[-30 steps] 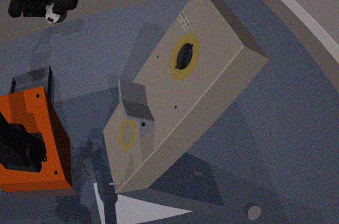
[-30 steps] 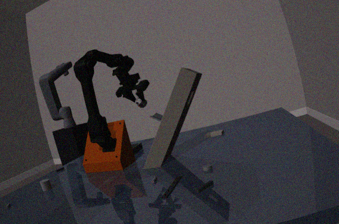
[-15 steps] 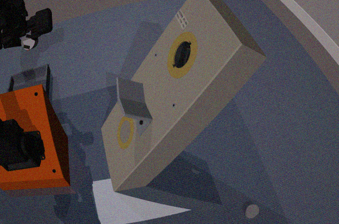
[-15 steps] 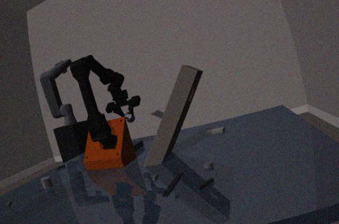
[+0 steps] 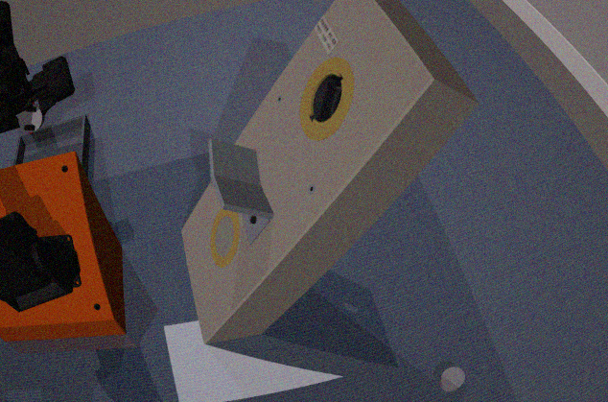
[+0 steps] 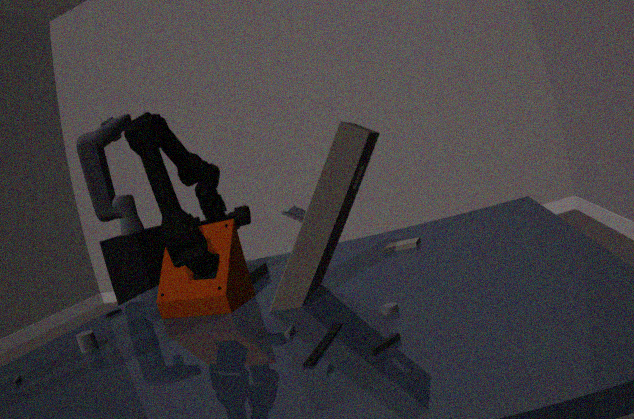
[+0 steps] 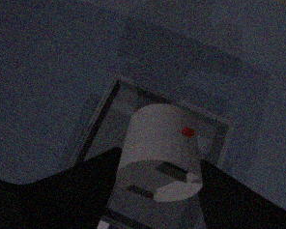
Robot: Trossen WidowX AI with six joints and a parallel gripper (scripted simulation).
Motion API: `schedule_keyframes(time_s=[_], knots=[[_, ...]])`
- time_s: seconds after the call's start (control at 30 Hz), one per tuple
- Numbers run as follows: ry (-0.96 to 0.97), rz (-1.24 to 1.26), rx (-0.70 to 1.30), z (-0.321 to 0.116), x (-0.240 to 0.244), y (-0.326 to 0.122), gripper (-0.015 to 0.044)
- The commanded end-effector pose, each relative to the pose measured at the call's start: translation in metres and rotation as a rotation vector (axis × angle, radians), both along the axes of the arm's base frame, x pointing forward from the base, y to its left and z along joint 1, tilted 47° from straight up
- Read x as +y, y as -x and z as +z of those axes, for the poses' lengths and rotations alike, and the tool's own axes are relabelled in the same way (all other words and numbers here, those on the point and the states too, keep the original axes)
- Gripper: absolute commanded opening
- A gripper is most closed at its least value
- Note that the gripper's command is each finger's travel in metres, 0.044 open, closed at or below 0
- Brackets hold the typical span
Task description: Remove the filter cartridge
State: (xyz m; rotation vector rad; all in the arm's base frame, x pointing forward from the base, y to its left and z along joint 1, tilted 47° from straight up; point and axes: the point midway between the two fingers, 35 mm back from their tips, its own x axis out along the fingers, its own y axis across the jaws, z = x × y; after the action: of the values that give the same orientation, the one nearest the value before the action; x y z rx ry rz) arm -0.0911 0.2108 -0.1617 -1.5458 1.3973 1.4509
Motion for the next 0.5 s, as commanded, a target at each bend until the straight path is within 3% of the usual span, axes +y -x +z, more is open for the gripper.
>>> schedule_keyframes(time_s=[0.0, 0.4, 0.47], knots=[[0.01, 0.003, 0.004, -0.012, -0.014, 0.0, 0.0], [0.012, 0.003, 0.005, -0.044, -0.052, -0.002, 0.0], [0.019, 0.009, 0.0, -0.042, -0.05, -0.003, 0.0053]])
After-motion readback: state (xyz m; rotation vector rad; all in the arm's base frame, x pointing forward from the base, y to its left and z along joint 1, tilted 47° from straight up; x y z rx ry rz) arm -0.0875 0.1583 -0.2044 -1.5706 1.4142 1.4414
